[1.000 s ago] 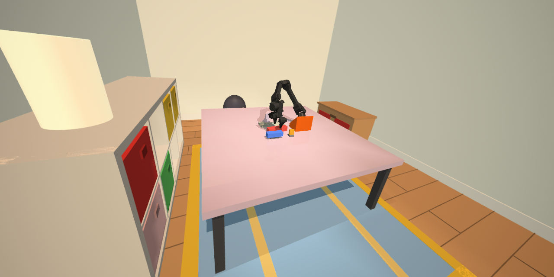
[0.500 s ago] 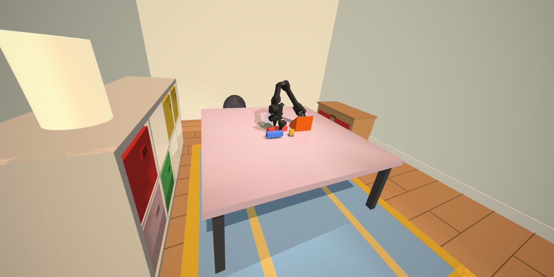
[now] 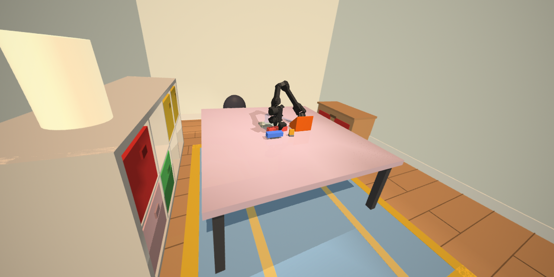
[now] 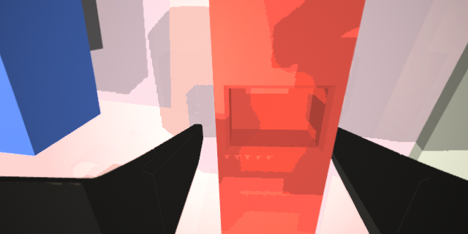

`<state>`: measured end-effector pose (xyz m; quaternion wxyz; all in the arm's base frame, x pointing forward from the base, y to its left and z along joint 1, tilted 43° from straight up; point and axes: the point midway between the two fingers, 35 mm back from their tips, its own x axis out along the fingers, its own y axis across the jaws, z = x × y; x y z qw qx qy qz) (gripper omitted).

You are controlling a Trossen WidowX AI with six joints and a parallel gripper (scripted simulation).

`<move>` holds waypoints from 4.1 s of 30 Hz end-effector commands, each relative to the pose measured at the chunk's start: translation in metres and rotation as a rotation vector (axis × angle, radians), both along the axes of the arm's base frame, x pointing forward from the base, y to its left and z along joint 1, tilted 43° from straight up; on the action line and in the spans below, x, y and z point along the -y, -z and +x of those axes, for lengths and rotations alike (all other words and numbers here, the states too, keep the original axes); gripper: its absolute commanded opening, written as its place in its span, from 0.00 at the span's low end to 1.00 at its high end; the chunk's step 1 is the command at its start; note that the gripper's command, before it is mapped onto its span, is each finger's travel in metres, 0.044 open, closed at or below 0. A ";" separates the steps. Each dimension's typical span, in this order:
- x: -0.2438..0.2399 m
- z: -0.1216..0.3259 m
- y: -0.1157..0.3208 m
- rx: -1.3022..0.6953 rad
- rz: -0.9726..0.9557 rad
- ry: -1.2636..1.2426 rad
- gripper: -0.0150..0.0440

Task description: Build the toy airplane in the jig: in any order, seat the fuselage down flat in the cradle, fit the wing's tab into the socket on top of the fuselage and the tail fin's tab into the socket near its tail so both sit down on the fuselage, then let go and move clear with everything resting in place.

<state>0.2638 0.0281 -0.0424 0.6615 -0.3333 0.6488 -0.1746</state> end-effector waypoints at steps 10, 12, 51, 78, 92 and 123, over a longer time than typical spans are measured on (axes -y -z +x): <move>0.001 -0.001 0.000 -0.002 -0.004 -0.004 0.52; 0.001 -0.001 0.000 -0.004 -0.003 -0.006 0.43; -0.076 -0.008 -0.078 -0.012 0.008 -0.012 0.25; -0.037 0.003 -0.109 0.011 0.021 0.012 0.25; 0.002 0.008 -0.119 0.022 0.019 0.022 0.25; 0.055 0.004 -0.132 0.050 0.000 0.055 0.59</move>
